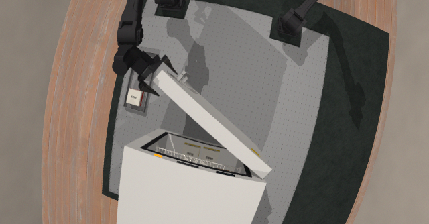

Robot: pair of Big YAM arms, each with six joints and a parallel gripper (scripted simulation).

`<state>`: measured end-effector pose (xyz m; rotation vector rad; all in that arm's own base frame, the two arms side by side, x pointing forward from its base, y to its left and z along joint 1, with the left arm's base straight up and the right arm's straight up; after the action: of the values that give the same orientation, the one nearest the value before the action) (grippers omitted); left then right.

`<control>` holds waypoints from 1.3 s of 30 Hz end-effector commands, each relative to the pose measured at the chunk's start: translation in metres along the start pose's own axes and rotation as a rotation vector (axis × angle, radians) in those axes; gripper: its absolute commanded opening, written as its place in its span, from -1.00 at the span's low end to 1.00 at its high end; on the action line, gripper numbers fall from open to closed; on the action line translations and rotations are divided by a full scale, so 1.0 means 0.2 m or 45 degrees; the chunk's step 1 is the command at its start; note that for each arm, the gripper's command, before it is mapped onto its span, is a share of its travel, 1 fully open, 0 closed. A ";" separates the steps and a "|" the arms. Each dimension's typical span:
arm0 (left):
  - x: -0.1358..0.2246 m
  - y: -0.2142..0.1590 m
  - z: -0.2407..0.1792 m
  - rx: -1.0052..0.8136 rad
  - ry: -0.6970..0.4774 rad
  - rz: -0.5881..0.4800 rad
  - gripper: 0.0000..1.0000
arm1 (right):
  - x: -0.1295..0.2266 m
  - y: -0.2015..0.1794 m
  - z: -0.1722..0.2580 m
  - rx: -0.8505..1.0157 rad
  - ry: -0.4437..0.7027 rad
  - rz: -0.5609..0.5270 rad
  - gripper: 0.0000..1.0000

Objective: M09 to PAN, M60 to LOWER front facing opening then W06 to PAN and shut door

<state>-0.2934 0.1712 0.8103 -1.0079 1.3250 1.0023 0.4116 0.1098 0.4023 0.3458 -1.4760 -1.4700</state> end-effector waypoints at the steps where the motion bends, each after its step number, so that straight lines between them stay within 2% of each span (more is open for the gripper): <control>1: -0.02 -0.07 -0.02 0.015 -0.010 0.040 -1.00 | 0.01 0.04 0.06 0.032 0.003 -0.036 1.00; 11: -0.02 -0.07 -0.02 0.015 -0.010 0.040 -1.00 | -0.02 0.00 0.02 0.001 -0.001 -0.013 1.00; 13: -0.02 -0.07 -0.02 0.015 -0.010 0.040 -1.00 | 0.06 0.00 0.05 0.023 -0.008 -0.021 1.00; 22: -0.02 -0.07 -0.02 0.015 -0.010 0.040 -1.00 | 0.17 -0.05 0.04 0.023 -0.008 -0.020 1.00; 27: -0.02 -0.07 -0.02 0.015 -0.010 0.040 -1.00 | 0.16 -0.10 -0.01 -0.006 0.000 0.002 1.00; 39: -0.02 -0.07 -0.02 0.015 -0.010 0.040 -1.00 | 0.33 -0.15 0.00 0.011 -0.005 -0.010 1.00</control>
<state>-0.2934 0.1712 0.8103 -1.0079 1.3250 1.0023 0.3710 0.0607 0.4069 0.3554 -1.4724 -1.4842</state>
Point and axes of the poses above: on each arm, the point where the finger pads meet when closed, its own x axis back along the fingers, its own z axis across the jaws, y = z × x, the point moved 7 cm from there along x, back along the fingers, and after that the axes turned 14 degrees about -x, right-handed, at the moved point
